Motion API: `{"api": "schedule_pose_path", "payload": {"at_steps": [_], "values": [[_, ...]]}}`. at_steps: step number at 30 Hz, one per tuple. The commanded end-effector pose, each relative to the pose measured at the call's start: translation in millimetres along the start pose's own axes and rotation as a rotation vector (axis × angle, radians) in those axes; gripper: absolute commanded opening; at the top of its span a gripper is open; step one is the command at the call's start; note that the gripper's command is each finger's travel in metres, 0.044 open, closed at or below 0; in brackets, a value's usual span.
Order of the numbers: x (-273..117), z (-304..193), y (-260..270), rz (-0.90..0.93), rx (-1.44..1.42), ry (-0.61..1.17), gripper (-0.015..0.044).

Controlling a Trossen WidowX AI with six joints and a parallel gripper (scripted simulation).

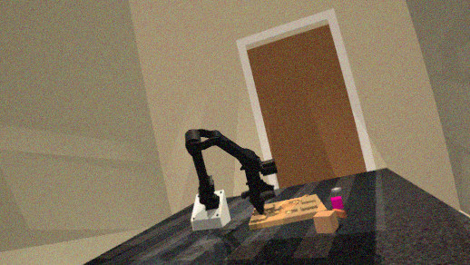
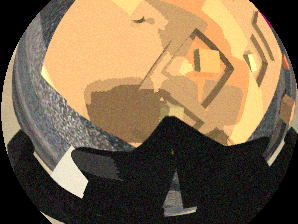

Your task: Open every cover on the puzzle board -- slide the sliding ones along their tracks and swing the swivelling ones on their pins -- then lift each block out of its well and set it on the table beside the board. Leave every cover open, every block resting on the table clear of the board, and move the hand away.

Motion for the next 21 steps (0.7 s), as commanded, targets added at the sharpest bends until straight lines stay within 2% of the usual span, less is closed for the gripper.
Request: {"api": "schedule_pose_path", "payload": {"at_steps": [1,21], "values": [[1.4,-5.9,0.3,-0.004,-0.005,0.0,0.0],[2.4,-10.2,1.7,-0.004,0.01,0.0,0.0]]}}
Point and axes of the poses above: the point midway between the two fingers, 35 mm back from their tips, its own x axis out along the fingers, its own y axis across the jaws, z = x × y, the point moved 2 cm from there along -x, back along the fingers, and after that the axes turned 10 degrees about x, right-handed, at the moved point
